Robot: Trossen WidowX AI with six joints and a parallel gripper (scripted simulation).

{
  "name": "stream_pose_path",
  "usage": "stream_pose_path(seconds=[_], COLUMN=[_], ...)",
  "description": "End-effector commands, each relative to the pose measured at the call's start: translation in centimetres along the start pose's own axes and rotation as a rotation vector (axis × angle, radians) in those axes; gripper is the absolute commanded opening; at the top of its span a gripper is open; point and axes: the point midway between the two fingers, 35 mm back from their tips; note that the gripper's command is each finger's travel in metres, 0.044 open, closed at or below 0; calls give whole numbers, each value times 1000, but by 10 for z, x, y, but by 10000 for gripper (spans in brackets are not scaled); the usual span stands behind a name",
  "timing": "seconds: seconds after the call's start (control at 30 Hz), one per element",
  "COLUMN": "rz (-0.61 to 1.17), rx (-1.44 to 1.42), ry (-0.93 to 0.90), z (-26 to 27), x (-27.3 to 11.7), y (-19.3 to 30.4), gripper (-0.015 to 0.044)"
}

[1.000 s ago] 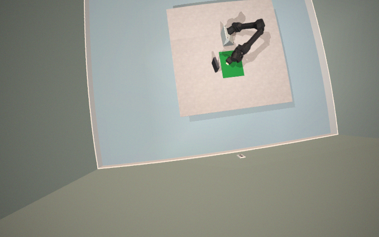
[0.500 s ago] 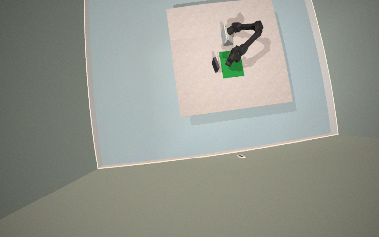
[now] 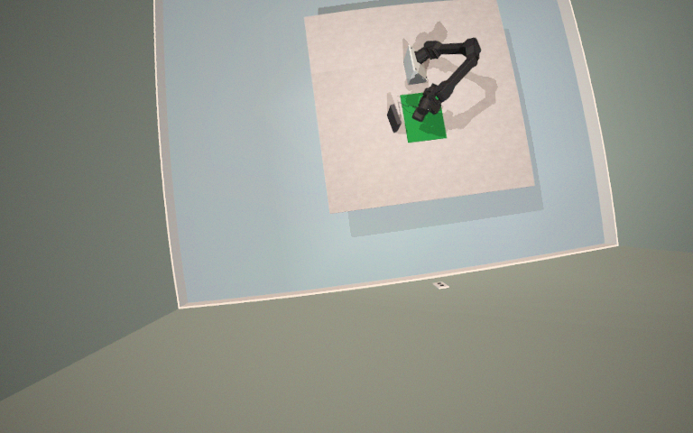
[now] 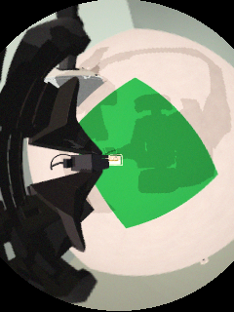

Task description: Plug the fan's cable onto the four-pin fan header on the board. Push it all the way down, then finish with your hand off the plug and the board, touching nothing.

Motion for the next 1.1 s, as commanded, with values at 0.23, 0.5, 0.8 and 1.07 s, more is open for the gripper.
stream_pose_path(seconds=[0.23,0.5,0.8,1.07], rz=[4,4,3,3], rx=[-2,-1,1,1], ry=[1,1,1,1], z=[0,0,1,1], x=[-1,6,22,22], y=[-3,-4,-4,-4], gripper=[0,0,0,0])
Point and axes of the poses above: the point midway between the two fingers, 35 mm back from their tips, its own x axis out along the fingers, its own z axis across the jaws, y = z × x, and after that the axes turned 3 degrees about x, right-handed
